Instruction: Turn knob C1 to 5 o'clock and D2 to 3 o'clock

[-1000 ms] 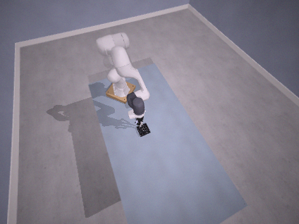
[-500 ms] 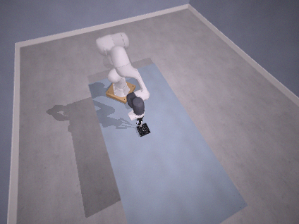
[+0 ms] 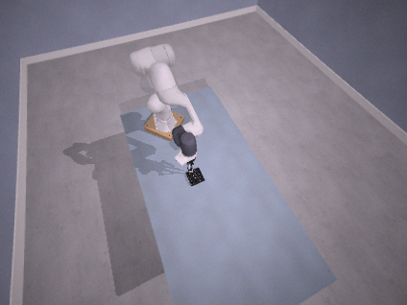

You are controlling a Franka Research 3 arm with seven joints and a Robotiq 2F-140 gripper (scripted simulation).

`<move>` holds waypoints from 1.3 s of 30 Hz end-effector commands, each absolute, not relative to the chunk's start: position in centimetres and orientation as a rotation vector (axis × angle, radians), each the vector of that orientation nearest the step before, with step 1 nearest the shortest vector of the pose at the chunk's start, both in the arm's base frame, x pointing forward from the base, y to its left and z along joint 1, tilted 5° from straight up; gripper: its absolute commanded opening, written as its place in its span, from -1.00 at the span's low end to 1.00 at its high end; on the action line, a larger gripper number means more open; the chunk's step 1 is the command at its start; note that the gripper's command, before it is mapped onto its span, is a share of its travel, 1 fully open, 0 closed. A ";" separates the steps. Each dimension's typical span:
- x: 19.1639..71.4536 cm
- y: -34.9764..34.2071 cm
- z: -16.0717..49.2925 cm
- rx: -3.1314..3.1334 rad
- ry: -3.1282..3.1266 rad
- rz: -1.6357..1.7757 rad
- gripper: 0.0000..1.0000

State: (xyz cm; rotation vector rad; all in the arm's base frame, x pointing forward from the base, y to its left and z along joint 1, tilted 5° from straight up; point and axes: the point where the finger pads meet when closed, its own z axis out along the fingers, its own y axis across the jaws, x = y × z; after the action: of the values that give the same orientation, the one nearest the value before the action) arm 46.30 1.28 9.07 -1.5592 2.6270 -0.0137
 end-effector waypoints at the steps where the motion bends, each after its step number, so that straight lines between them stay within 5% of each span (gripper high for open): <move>1: 46.1 1.2 9.1 -1.760 2.498 0.003 -0.77; 39: 46.1 1.2 9.4 -2.358 1.947 -0.031 -0.77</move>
State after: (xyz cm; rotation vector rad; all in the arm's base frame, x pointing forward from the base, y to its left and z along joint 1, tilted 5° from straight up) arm 46.26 1.24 9.46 -2.2425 2.0803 -0.0513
